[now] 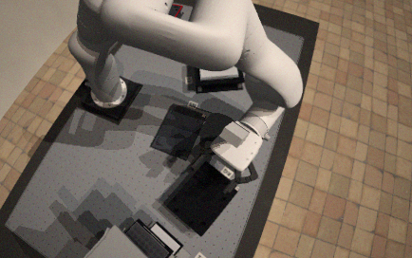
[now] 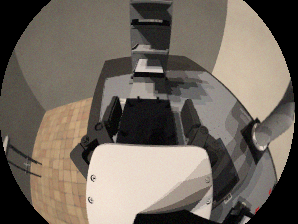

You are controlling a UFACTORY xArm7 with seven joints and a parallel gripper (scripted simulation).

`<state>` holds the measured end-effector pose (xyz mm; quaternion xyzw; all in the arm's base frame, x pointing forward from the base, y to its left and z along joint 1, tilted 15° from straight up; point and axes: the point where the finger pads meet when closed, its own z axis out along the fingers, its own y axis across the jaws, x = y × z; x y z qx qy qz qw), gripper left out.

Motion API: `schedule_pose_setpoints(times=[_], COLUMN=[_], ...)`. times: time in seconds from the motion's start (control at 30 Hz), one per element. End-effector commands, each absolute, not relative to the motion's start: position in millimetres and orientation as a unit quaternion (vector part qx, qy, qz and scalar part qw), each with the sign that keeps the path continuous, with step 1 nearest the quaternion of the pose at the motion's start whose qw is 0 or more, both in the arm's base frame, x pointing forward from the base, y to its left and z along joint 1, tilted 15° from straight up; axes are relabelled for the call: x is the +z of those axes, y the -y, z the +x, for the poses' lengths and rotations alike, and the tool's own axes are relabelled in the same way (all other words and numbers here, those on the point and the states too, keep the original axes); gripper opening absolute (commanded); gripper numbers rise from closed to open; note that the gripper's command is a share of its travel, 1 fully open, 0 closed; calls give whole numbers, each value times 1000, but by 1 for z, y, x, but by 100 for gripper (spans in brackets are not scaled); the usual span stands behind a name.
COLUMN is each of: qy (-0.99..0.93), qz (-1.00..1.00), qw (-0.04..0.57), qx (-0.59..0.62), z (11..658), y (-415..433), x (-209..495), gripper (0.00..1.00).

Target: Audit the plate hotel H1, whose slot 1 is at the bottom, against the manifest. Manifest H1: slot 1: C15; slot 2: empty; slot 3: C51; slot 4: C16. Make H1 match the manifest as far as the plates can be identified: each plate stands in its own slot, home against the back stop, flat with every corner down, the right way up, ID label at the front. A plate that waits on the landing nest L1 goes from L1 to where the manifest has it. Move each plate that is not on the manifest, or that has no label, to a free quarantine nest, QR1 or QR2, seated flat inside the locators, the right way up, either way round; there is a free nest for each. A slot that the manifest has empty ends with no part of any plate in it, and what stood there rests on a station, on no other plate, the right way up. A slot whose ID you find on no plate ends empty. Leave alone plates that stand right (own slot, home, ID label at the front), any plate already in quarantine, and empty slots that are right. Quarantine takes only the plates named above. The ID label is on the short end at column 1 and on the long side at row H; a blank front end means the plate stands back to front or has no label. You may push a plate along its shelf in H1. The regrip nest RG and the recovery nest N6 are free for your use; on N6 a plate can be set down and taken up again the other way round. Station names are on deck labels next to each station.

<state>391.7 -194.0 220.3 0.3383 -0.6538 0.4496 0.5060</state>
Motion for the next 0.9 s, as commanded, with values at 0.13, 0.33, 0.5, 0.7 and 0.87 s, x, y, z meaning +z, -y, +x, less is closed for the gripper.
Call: schedule_pose_setpoints(times=[0.13,0.33,0.5,0.7,0.87], qy=[655,655,655,655,655], qz=[337,337,337,338,338], qw=[505,505,505,505,505], qx=[450,450,450,450,450], z=[397,400,402,406,409], y=[182,173,168,159,151], x=[223,223,224,225,225], gripper=[100,100,100,100,100])
